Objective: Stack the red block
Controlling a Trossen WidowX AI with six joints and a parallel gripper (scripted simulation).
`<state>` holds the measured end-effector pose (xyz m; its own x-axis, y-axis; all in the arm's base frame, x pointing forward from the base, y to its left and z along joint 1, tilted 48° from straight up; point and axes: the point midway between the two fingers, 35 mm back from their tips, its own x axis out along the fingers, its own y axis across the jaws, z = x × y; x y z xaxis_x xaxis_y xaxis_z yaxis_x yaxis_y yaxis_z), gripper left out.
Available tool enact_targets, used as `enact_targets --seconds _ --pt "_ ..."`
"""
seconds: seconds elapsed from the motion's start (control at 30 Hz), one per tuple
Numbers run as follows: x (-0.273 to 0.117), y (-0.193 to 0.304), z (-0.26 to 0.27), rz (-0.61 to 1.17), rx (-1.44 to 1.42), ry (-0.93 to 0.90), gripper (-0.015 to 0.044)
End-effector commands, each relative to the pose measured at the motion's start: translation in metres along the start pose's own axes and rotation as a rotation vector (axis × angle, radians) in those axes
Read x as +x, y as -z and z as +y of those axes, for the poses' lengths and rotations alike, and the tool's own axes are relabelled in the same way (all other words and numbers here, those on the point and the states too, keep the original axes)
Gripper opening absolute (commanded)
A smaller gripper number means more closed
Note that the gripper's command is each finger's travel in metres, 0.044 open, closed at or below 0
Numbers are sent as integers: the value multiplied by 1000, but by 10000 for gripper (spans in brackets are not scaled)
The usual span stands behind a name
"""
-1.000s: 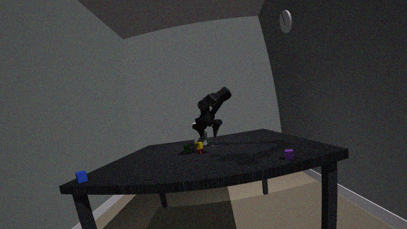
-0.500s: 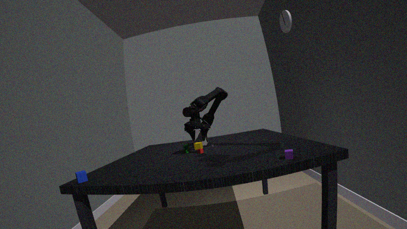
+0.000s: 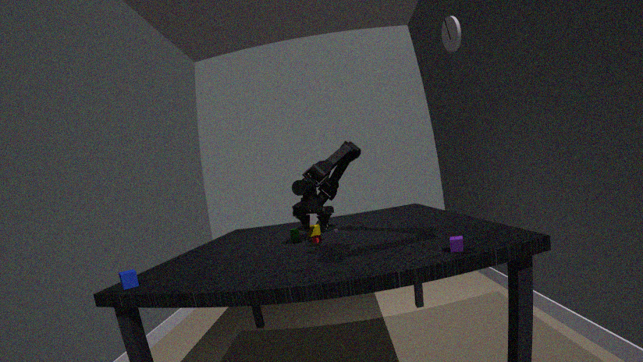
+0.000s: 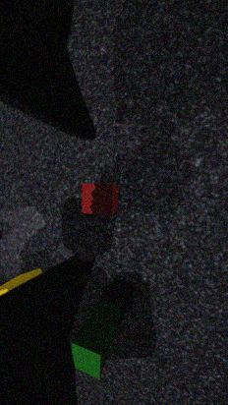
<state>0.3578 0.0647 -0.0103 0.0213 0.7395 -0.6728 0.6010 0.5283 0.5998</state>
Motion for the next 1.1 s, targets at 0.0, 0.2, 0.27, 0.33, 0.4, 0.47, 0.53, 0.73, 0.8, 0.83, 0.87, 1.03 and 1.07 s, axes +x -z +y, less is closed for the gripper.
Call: enact_targets --seconds 0.0,0.2,0.27,0.33,0.4,0.47,0.53,0.73,0.8,0.83,0.87,1.03,1.07 --pt "9 2 -1 12 7 2 440" --pt "19 2 -1 12 8 2 440" --pt "23 2 -1 12 8 2 440" --pt "26 2 -1 12 8 2 440" --pt "29 2 -1 12 8 2 440" --pt "32 2 -1 13 8 1 440" --pt "35 2 -1 13 8 1 440" --pt "35 2 -1 13 8 1 440" --pt "35 2 -1 13 8 1 440" --pt "35 2 -1 13 8 1 440" --pt "35 2 -1 13 8 1 440" --pt "35 2 -1 13 8 1 440" --pt "33 2 -1 13 8 1 440"
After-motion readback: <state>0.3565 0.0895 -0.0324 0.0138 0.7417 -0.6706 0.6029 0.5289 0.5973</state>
